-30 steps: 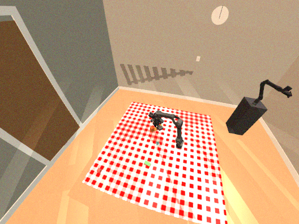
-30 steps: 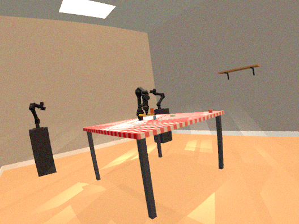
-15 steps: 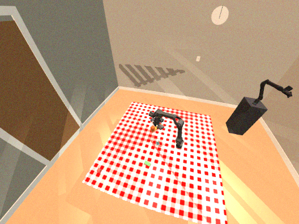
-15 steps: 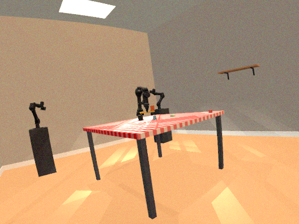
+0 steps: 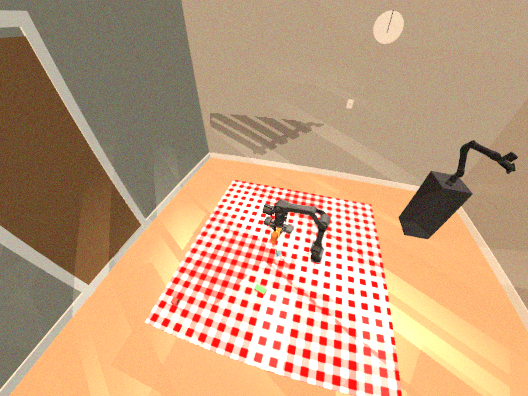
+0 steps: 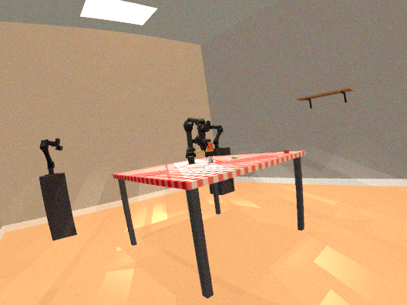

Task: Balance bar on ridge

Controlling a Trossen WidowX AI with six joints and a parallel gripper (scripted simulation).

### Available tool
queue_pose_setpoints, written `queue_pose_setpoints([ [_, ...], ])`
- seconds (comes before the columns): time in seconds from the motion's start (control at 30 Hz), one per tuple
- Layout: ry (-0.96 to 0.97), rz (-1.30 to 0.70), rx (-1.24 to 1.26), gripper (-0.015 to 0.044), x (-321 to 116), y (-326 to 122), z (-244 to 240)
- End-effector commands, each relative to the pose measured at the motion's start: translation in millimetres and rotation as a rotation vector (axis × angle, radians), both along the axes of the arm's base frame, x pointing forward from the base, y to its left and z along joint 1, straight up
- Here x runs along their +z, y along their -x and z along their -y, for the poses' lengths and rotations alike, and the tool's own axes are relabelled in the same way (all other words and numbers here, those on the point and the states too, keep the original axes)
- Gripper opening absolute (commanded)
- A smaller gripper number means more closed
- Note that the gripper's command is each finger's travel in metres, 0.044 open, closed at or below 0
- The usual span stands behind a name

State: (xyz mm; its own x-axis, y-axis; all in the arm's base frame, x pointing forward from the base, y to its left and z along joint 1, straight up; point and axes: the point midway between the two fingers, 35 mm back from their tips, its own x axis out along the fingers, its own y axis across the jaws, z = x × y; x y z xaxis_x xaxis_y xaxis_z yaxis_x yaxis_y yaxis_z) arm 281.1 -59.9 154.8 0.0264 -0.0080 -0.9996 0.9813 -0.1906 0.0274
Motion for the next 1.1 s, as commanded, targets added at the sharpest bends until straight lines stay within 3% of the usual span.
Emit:
queue_pose_setpoints([
  [0.0, 0.001, 0.003, 0.117, 0.0, 0, 7, -12],
  [0.47, 0.009, 0.0, 0.597, 0.0, -3, 21, -55],
  [1.07, 0.009, 0.0, 0.604, 0.0, -28, 17, -57],
])
